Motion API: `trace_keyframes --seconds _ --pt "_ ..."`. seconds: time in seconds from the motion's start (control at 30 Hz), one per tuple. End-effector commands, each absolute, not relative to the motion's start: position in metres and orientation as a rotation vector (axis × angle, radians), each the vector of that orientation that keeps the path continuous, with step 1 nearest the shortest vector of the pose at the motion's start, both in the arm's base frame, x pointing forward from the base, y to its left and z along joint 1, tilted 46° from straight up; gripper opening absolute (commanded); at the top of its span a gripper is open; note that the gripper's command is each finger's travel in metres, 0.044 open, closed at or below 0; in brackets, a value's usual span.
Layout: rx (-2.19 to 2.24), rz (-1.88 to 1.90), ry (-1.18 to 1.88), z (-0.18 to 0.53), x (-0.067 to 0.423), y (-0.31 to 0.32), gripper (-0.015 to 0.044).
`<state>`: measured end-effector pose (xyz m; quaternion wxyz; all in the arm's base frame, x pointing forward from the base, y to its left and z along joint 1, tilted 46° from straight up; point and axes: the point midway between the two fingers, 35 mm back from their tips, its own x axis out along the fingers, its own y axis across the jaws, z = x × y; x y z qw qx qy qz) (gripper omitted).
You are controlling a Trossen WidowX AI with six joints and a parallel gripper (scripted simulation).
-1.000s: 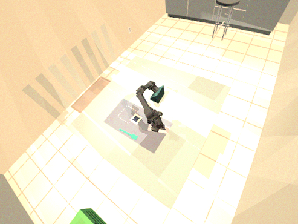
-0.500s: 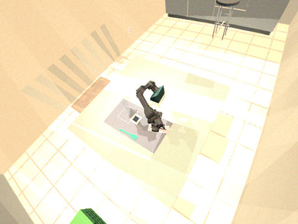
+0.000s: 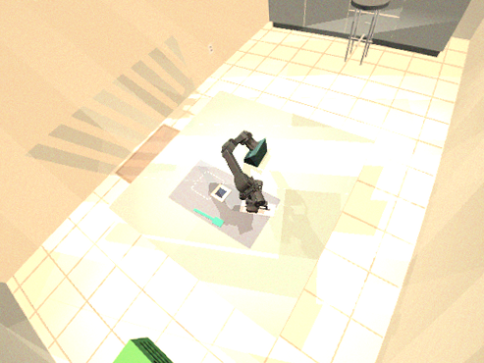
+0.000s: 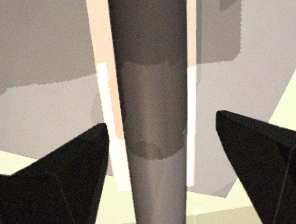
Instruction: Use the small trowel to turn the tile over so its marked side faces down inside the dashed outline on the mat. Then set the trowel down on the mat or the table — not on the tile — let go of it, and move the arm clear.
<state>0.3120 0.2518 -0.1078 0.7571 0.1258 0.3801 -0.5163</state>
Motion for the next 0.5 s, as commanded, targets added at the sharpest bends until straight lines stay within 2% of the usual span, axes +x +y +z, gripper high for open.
trace_keyframes --seconds 0.0,0.2,0.23,0.47 --pt "0.289 -1.112 0.828 -0.086 0.305 0.274 0.0270" --pt "0.289 -1.114 0.827 -0.080 0.303 0.278 0.0270" --pt "0.288 -1.101 0.827 -0.080 0.303 0.280 0.0296" --pt "0.255 -1.063 0.855 -0.075 0.301 0.288 0.0300"
